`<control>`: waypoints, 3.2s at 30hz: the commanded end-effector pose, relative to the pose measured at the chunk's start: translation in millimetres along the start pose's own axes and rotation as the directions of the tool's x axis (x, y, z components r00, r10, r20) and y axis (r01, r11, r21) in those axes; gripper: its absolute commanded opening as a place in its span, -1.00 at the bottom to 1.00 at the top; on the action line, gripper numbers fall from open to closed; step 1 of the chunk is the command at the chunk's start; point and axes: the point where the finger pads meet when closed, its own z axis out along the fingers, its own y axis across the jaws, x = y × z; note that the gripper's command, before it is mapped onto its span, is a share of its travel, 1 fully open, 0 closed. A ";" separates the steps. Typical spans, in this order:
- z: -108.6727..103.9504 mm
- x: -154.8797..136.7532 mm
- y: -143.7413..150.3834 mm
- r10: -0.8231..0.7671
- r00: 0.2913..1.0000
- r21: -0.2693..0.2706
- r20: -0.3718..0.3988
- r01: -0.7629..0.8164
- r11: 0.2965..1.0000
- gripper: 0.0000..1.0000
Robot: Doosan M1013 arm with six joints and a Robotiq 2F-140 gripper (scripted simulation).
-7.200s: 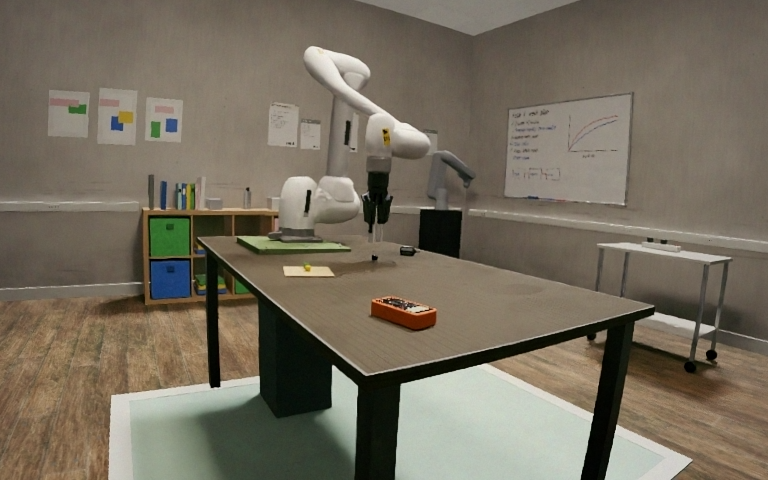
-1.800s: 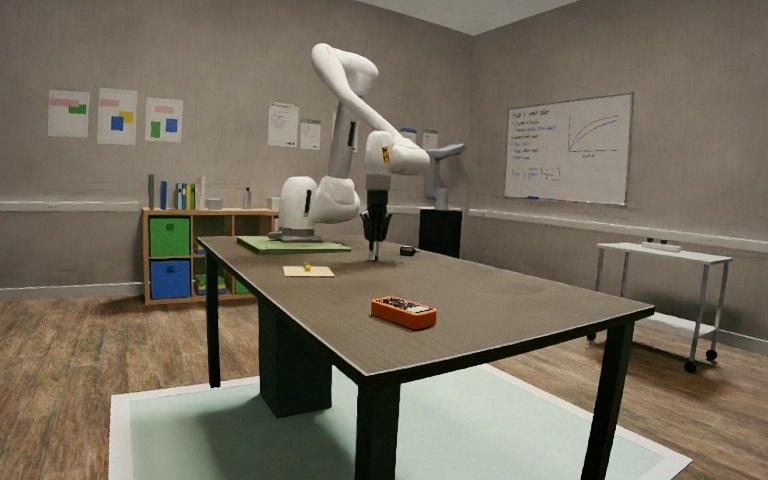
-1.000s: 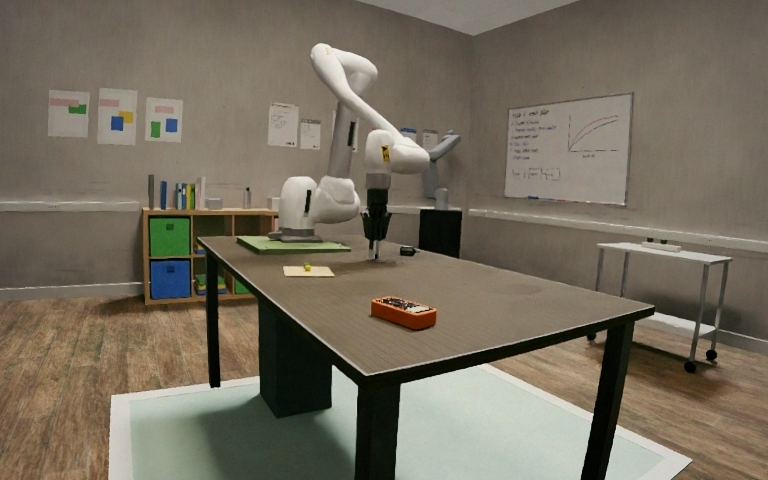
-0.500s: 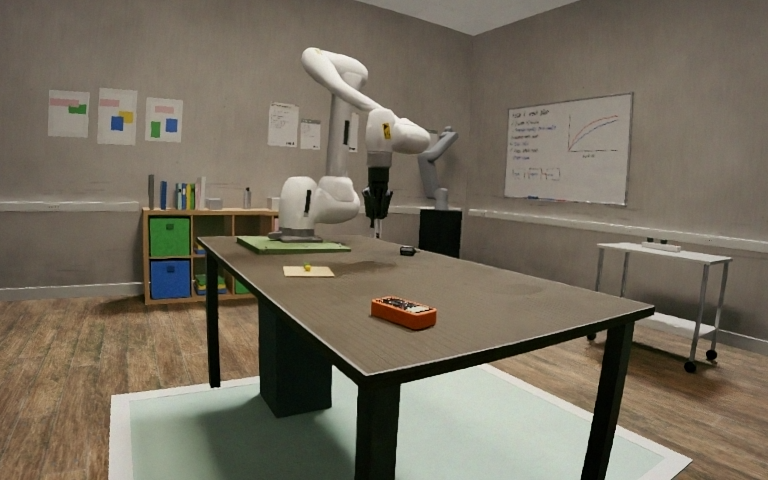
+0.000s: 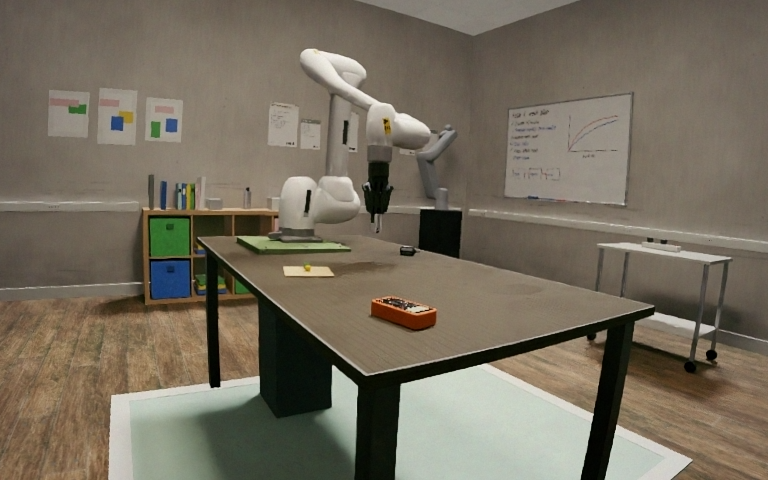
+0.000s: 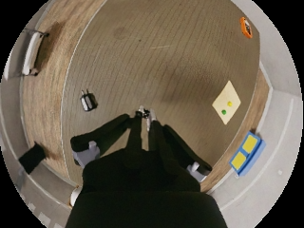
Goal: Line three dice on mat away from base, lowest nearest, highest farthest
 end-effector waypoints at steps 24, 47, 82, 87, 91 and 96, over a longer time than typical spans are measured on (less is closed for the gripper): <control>-7.8 144.2 269.5 0.331 0.944 0.000 -0.001 -0.331 0.944 -0.68; -4.3 154.7 352.8 0.402 0.915 0.001 -0.001 -0.402 0.915 -0.68; 90.8 155.3 353.4 0.403 0.915 0.001 0.000 -0.403 0.915 -0.68; 91.3 155.3 353.4 0.403 0.915 0.001 0.000 -0.403 0.915 -0.68; 91.3 155.3 353.4 0.403 0.915 0.001 0.000 -0.403 0.915 -0.68; 91.3 155.3 353.4 0.403 0.915 0.001 0.000 -0.403 0.915 -0.68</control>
